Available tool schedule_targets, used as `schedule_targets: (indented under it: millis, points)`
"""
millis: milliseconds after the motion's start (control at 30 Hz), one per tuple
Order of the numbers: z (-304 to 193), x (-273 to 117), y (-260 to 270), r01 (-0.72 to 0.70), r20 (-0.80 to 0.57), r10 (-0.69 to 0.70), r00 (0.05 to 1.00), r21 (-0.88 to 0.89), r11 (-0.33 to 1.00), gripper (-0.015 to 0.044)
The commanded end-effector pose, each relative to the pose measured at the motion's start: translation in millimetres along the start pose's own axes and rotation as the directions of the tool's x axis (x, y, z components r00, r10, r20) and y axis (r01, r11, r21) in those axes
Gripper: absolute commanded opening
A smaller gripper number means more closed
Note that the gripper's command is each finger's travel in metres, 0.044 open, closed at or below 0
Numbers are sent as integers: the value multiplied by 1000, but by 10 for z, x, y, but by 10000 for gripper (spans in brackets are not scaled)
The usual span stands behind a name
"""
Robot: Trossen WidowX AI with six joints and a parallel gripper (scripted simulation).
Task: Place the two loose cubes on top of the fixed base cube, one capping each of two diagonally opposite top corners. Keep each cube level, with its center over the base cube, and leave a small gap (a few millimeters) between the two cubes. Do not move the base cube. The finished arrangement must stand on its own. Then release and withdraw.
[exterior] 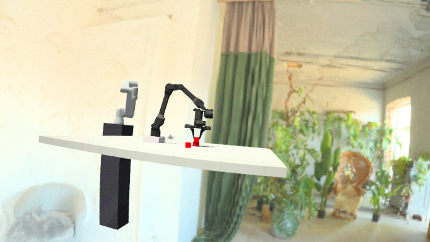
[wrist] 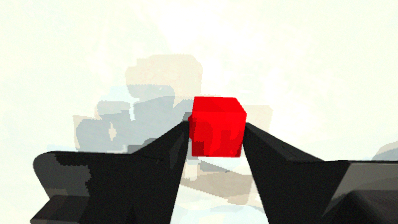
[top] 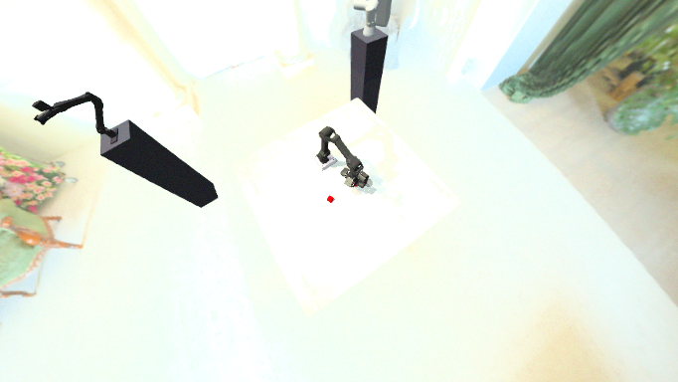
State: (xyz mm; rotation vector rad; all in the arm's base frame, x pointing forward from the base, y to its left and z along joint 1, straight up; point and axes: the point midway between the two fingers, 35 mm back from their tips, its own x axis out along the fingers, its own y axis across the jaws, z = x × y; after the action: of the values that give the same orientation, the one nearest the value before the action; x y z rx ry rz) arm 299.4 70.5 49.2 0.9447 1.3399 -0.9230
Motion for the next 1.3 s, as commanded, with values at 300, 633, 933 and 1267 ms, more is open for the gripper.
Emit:
schedule_targets:
  millis: [300, 633, 933, 1267]
  points:
    - [1, -152, 0, 0, 0, 0, 1000, 0, 1000, 205]
    - [1, -284, 1, 0, 0, 0, 1000, 0, 1000, 205]
    - [121, -306, -9, 1, 0, -1, 1000, -2, 1000, 265]
    - [940, -500, -171, -8, 7, 8, 1000, -13, 1000, 265]
